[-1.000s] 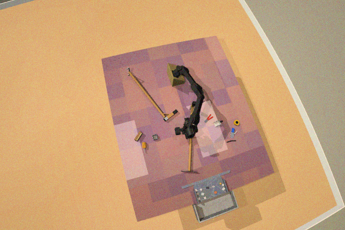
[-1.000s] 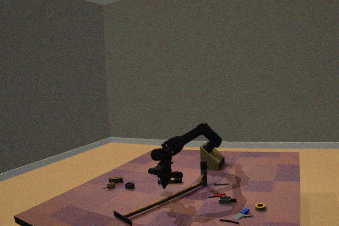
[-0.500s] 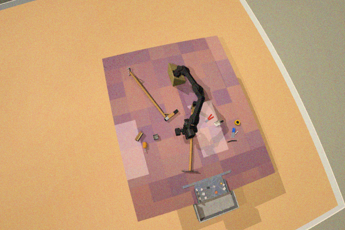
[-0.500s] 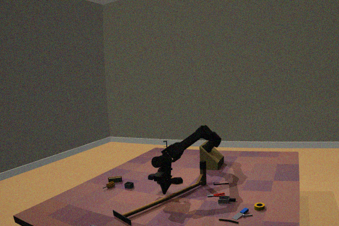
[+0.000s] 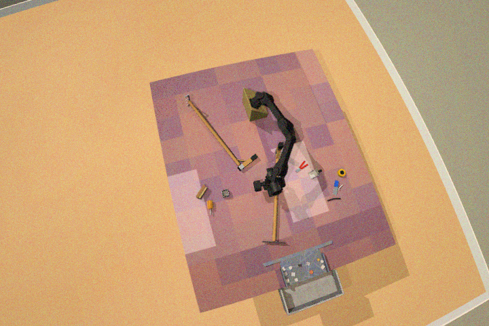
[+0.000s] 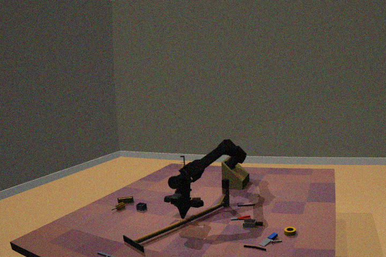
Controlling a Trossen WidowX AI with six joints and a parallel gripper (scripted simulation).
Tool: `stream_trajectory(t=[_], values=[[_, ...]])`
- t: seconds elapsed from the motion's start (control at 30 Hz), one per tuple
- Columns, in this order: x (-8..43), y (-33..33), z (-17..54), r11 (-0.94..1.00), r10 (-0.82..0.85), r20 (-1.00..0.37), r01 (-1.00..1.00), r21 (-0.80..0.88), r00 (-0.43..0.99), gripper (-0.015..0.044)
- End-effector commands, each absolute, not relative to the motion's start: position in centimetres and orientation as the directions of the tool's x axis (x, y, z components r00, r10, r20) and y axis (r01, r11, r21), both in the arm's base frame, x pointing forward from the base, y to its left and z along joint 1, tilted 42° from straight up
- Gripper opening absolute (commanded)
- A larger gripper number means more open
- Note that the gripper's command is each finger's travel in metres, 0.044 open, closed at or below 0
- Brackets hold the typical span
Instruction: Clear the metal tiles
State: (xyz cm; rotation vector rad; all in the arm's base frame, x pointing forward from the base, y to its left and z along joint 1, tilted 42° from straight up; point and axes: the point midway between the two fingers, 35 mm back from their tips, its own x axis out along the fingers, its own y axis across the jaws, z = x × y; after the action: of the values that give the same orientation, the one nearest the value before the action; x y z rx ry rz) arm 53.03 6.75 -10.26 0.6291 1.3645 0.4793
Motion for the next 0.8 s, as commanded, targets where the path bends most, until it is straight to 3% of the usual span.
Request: stream_trajectory(t=[0.0, 0.77], values=[[53.4, 6.9, -9.8, 0.746, 0.651, -0.742, 0.047, 0.664, 0.160, 0.0000], [54.2, 8.5, -8.4, 0.746, 0.651, -0.742, 0.047, 0.664, 0.160, 0.0000]])
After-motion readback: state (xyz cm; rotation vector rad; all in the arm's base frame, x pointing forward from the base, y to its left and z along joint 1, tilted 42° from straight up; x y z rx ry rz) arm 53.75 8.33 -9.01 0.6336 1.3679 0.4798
